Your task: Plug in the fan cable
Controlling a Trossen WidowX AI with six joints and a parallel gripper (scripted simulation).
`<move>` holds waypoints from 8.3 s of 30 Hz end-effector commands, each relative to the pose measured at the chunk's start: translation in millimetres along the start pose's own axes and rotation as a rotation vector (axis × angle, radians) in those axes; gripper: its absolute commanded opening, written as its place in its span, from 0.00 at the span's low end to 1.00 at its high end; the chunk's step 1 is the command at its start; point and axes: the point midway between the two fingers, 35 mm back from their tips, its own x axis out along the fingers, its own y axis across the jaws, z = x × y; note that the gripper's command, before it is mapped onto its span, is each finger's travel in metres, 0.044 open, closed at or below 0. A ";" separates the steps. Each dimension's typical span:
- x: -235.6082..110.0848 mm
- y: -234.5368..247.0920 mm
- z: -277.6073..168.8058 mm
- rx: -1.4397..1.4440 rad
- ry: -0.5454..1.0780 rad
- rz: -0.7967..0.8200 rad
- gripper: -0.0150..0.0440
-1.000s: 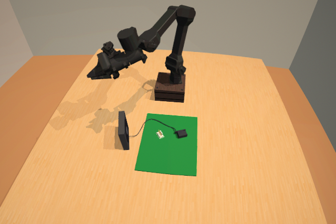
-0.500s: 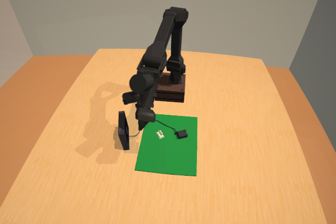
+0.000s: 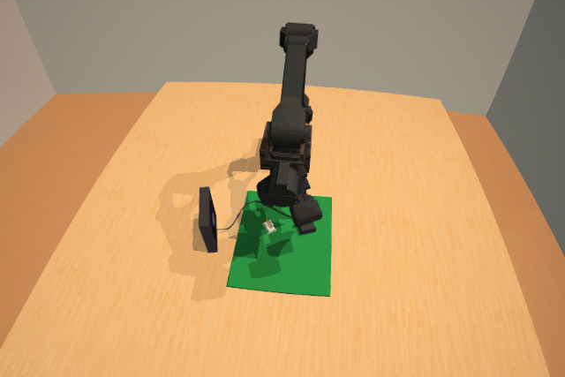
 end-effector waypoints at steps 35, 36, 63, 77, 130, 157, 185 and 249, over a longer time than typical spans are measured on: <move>68.7 -0.9 12.9 0.009 0.017 -0.010 0.61; 69.5 -1.0 13.1 0.009 0.017 -0.010 0.61; 69.7 -1.0 13.1 0.009 0.017 -0.010 0.61; 69.7 -1.0 13.1 0.009 0.017 -0.010 0.61; 69.7 -1.0 13.1 0.009 0.017 -0.010 0.61; 69.7 -1.0 13.1 0.009 0.017 -0.010 0.61; 69.7 -1.0 13.1 0.009 0.017 -0.010 0.61; 8.2 6.5 -9.6 -0.007 -0.195 -0.014 1.00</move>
